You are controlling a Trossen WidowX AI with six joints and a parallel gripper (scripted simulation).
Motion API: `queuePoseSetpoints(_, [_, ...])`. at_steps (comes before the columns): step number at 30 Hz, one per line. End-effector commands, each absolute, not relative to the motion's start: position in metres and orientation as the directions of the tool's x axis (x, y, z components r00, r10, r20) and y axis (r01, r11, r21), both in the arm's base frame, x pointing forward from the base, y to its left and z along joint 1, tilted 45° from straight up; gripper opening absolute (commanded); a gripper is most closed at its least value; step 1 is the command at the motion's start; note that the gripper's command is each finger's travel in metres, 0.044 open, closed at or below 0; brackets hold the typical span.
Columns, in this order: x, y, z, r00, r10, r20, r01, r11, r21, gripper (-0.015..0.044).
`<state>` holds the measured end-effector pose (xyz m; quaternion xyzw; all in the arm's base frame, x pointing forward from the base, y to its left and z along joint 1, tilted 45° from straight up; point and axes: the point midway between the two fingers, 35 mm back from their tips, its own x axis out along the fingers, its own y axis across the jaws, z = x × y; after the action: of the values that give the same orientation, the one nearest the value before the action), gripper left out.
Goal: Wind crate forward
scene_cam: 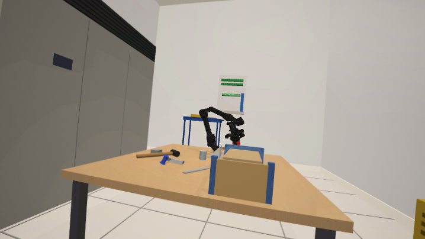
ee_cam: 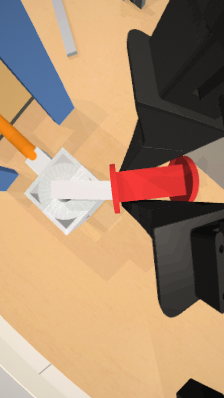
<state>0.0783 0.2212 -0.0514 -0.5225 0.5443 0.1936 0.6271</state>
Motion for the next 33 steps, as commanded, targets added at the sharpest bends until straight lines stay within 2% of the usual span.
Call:
queuePoseSetpoints(1, [0.091,0.211,-0.045,0.36,-0.351,-0.864,-0.795,0.37,-0.481,0.0])
queuePoseSetpoints(33, [0.122,0.205,-0.034,0.362,-0.352,-0.863,-0.794,0.37,-0.483,0.0])
